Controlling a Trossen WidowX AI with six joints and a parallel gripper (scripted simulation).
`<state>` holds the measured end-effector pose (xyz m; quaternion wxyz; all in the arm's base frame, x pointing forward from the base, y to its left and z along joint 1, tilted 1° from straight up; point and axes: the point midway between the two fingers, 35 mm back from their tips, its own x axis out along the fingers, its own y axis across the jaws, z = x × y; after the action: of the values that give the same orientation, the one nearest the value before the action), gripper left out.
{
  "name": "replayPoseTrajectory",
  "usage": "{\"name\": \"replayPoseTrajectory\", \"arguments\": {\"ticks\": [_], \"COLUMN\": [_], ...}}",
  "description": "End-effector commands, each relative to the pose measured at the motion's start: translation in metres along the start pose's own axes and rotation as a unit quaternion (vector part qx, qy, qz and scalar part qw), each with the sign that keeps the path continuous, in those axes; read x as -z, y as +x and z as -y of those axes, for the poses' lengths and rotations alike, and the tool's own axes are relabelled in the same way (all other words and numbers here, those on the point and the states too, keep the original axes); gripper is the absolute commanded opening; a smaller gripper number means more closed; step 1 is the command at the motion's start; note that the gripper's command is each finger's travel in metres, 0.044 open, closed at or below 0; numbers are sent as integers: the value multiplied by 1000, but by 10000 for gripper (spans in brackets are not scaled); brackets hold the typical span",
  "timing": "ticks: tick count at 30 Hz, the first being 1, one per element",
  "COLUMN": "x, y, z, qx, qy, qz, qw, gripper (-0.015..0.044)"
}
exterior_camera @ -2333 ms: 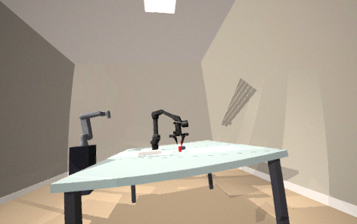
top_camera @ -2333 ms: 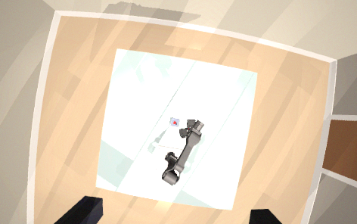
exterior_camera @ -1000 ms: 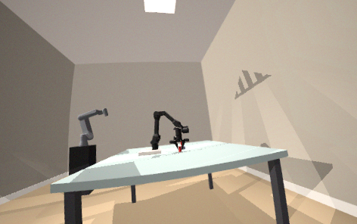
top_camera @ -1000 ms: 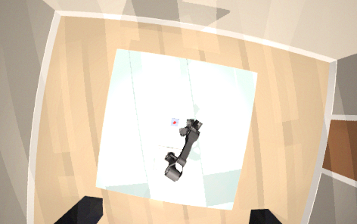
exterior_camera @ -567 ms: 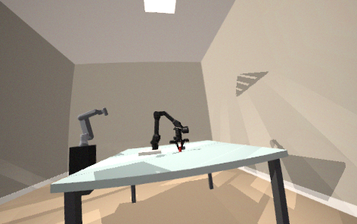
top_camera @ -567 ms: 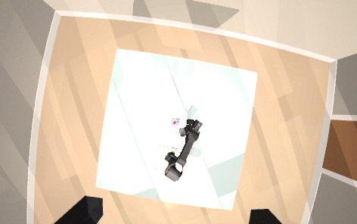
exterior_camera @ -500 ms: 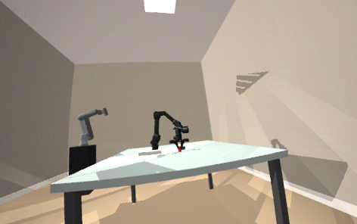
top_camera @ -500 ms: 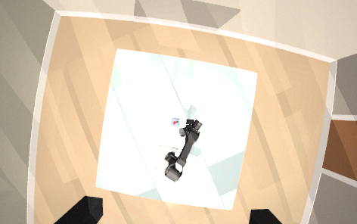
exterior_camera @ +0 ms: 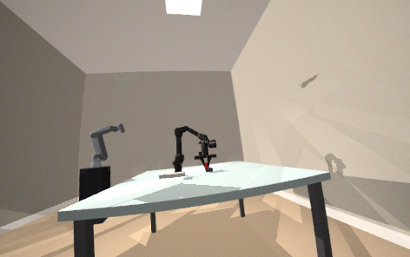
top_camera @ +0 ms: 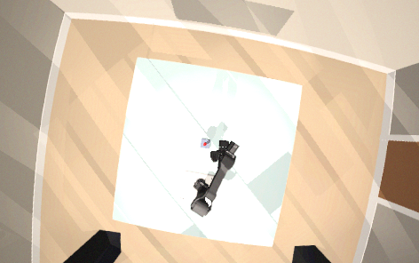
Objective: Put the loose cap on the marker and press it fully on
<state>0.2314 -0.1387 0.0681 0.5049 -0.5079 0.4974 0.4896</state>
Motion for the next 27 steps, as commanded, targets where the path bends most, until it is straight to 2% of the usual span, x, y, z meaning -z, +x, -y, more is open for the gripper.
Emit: {"name": "replayPoseTrajectory", "arguments": {"ticks": [1, 27], "x": [1, -53], "y": [-15, -45], "z": [1, 36], "qx": [3, 5], "qy": [-1, -2], "qz": [-4, -2], "qw": [1000, 1000], "gripper": [0, 0]}}
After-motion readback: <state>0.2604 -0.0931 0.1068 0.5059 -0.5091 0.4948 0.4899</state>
